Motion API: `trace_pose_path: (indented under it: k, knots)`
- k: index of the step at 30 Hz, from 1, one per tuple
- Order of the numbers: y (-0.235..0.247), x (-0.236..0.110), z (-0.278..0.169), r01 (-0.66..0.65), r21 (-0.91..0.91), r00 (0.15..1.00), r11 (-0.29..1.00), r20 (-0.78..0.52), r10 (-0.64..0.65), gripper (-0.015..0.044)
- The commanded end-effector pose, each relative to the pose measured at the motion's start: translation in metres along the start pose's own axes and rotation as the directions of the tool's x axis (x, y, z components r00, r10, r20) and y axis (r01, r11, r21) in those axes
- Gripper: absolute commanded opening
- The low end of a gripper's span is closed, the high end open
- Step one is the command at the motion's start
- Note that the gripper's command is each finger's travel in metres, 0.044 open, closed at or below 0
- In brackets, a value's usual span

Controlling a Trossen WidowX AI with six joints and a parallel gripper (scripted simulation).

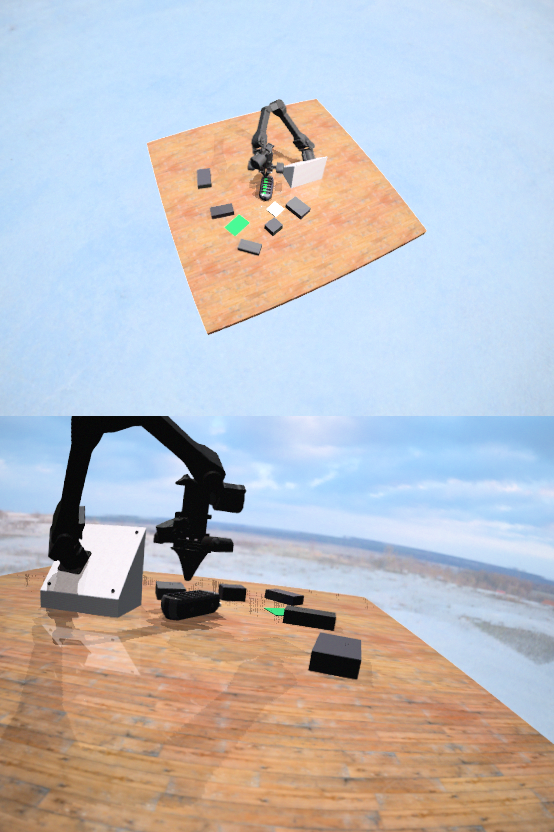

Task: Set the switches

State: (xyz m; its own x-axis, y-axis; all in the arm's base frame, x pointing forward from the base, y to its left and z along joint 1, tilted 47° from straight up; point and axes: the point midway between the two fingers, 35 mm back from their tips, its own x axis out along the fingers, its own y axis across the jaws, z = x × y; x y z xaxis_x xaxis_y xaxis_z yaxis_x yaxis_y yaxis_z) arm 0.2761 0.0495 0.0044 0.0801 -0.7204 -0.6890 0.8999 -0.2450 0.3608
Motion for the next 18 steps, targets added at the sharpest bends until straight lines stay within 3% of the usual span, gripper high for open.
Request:
trace_pose_path:
  k: [1, 18]
  knots:
    - [-0.001, 0.003, 0.000, -0.010, 0.006, 1.000, 1.000, -0.001, 0.010, 0.0000]
    - [0.000, 0.030, 0.000, -0.011, 0.006, 1.000, 1.000, 0.000, 0.011, 0.0000]
